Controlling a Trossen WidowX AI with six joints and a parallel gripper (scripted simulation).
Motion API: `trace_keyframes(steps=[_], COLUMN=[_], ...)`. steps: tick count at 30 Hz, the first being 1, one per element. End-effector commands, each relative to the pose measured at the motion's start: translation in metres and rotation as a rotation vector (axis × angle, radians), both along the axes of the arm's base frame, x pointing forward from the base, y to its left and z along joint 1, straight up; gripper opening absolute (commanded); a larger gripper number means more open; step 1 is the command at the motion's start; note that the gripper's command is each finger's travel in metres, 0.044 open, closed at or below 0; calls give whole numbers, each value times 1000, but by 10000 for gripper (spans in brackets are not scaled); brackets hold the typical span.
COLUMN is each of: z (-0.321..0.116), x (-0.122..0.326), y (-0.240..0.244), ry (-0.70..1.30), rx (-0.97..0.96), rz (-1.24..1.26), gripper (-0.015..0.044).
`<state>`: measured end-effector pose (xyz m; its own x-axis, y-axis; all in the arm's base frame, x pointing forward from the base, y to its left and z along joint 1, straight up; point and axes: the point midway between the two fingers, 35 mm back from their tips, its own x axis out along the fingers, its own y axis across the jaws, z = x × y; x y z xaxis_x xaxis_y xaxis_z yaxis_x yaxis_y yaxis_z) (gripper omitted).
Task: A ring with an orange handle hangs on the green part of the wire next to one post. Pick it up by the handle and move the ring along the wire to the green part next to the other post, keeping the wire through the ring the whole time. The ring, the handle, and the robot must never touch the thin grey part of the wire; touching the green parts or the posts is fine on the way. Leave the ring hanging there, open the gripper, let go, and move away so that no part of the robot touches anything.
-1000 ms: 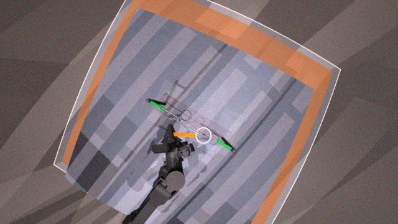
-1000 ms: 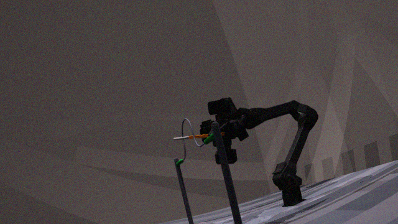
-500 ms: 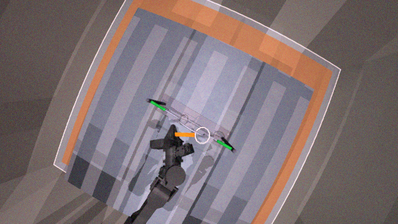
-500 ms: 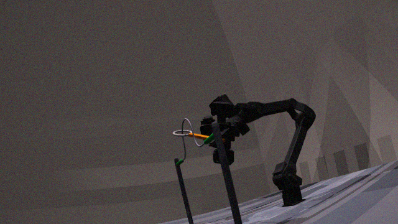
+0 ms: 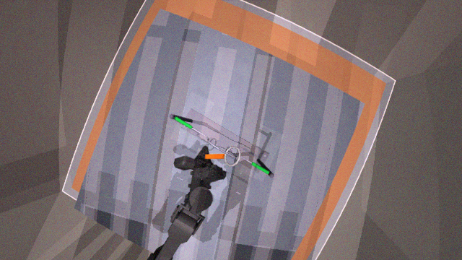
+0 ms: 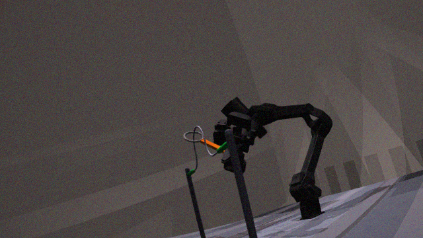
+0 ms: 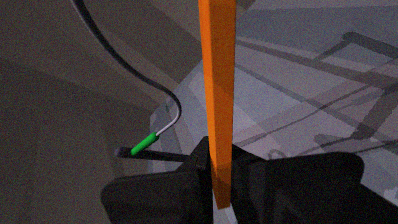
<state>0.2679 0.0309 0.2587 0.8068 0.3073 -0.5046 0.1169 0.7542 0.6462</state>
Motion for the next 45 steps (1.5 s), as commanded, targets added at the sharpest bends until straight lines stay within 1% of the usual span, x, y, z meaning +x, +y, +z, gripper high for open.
trace_keyframes(steps=[1,24,45], z=[-3,-14,-15], x=[1,-1,-4], y=[-4,-27,-50], ry=[11,59,86], rx=[-87,-528,-923], rz=[-3,-34,-54], gripper=[-150,-150,-150])
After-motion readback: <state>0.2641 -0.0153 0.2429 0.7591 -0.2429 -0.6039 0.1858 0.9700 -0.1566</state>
